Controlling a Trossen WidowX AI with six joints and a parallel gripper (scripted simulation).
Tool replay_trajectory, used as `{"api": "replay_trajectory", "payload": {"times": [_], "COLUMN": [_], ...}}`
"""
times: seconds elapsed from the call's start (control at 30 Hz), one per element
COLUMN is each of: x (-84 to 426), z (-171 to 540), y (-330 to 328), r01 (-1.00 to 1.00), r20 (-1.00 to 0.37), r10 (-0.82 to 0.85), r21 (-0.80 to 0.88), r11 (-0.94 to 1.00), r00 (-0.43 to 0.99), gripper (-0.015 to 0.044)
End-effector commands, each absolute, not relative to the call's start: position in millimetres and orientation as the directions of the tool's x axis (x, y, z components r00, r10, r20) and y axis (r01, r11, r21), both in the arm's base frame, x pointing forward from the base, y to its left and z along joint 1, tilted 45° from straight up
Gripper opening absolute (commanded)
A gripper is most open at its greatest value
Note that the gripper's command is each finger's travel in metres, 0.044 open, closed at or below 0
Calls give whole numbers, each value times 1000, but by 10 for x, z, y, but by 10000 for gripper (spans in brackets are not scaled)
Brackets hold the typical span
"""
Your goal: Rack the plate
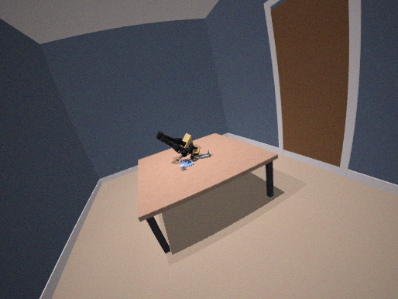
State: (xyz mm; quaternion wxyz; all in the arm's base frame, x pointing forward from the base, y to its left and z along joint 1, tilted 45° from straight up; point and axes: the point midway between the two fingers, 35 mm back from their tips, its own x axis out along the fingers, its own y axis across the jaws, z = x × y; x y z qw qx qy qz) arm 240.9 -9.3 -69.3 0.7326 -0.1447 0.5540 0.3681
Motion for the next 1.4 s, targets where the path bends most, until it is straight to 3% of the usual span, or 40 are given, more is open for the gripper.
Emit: {"api": "replay_trajectory", "payload": {"times": [0.0, 0.73, 1.37], "x": [2419, 2418, 2498], "z": [-676, -547, -643], "y": [-122, -352, -270], "r01": [-756, -875, -876], "r20": [-895, -729, -732], "r10": [411, 496, 494], "r21": [148, -317, -312], "r11": [638, 366, 369], "r00": [172, 472, 469], "gripper": [0, 0, 0]}}
